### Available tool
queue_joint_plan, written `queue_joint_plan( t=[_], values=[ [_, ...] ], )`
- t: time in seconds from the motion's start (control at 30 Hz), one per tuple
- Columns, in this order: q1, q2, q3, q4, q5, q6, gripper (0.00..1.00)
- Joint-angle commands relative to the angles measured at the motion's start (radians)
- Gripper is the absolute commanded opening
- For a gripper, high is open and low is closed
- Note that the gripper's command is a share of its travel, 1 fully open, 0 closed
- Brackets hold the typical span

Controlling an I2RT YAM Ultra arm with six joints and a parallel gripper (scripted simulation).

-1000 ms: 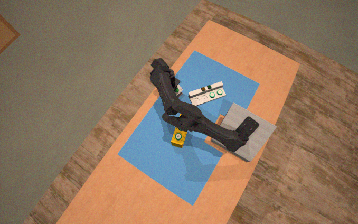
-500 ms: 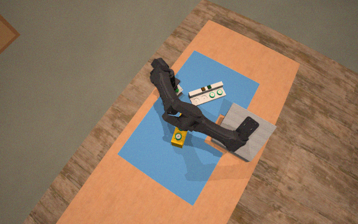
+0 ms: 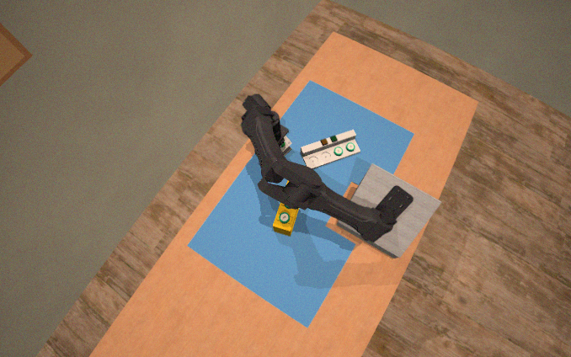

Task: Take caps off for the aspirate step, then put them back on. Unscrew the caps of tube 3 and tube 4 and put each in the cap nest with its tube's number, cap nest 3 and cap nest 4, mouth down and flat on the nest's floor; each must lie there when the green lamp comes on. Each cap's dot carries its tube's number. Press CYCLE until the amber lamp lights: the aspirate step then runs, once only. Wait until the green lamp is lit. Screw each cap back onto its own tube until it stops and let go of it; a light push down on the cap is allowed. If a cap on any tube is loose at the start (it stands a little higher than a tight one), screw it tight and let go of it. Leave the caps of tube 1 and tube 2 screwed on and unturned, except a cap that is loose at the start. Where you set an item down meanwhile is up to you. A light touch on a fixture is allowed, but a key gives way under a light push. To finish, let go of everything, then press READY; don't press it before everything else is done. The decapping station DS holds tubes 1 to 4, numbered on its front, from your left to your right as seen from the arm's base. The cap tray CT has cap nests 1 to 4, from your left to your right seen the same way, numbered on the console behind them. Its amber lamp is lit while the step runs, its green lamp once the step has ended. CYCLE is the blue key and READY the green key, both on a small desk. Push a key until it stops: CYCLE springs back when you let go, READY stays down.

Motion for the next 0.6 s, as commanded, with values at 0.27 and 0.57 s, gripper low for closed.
queue_joint_plan(
  t=[0.27,0.57],
  values=[
    [-0.014,-0.009,0.002,0.024,-0.004,0.013,0.0],
    [-0.012,-0.011,-0.002,0.027,-0.004,0.015,0.0]
  ],
)
